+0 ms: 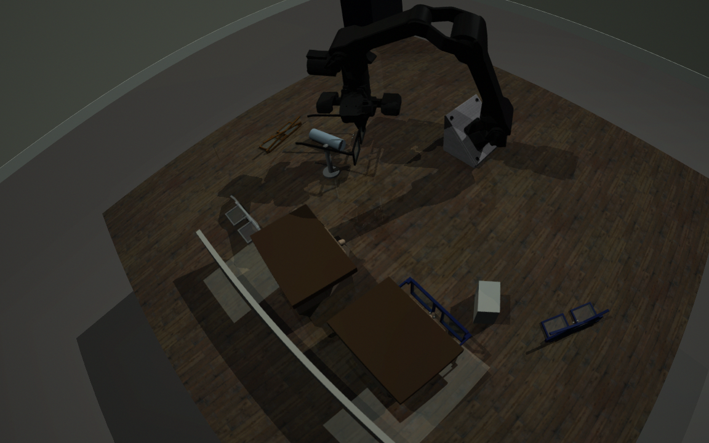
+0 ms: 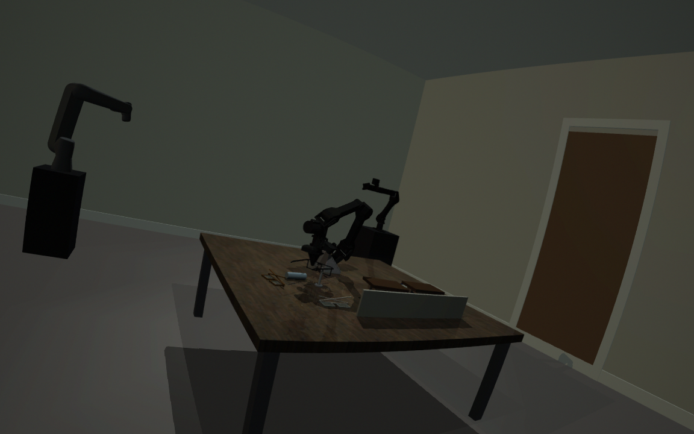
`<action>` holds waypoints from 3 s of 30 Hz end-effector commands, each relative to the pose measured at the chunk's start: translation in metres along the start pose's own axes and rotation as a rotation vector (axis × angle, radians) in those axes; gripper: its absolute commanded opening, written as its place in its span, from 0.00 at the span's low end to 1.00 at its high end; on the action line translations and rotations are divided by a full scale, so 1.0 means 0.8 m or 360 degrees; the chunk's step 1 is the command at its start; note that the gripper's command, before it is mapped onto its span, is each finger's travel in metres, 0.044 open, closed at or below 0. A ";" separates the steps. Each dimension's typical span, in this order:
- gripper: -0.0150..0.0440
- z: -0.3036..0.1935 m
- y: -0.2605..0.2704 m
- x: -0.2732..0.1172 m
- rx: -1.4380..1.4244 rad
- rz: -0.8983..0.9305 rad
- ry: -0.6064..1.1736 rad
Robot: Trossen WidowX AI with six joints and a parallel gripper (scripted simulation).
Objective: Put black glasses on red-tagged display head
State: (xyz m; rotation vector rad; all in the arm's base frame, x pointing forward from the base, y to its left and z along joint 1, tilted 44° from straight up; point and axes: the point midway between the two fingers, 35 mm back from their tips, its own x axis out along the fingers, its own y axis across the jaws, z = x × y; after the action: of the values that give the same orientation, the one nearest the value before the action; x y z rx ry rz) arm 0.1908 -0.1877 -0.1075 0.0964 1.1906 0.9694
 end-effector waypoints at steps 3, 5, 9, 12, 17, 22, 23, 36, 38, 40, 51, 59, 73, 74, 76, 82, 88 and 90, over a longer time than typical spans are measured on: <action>0.25 -0.010 0.006 0.002 -0.0001 0.0013 0.0010; 0.25 -0.012 0.006 0.002 -0.0001 0.0013 0.0011; 0.25 -0.016 0.007 0.002 -0.0001 0.0013 0.0011; 0.25 -0.018 0.007 0.002 -0.0001 0.0013 0.0011; 0.25 -0.021 0.008 0.002 0.0000 0.0013 0.0011; 0.25 -0.022 0.008 0.002 0.0000 0.0013 0.0011; 0.25 -0.021 0.008 0.002 0.0000 0.0013 0.0011; 0.25 -0.019 0.008 0.002 -0.0001 0.0013 0.0011; 0.25 -0.018 0.008 0.002 -0.0001 0.0013 0.0011; 0.25 -0.016 0.008 0.002 -0.0001 0.0013 0.0011; 0.25 -0.008 0.006 -0.014 -0.0001 0.0013 0.0011; 0.25 -0.005 0.006 -0.068 0.0000 0.0013 0.0012; 0.25 0.002 0.014 -0.089 -0.0295 -0.0064 -0.0139; 0.25 0.003 0.015 -0.092 -0.0341 -0.0079 -0.0162; 0.25 0.004 0.017 -0.097 -0.0435 -0.0113 -0.0205; 0.25 0.010 0.024 -0.114 -0.0714 -0.0234 -0.0322; 0.25 0.014 0.030 -0.132 -0.0991 -0.0385 -0.0414; 0.25 0.016 0.033 -0.138 -0.1083 -0.0441 -0.0439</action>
State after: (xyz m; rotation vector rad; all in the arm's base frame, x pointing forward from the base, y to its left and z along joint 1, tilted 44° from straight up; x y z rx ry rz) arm 0.1826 -0.2408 -0.0167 -0.3614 0.6585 1.0402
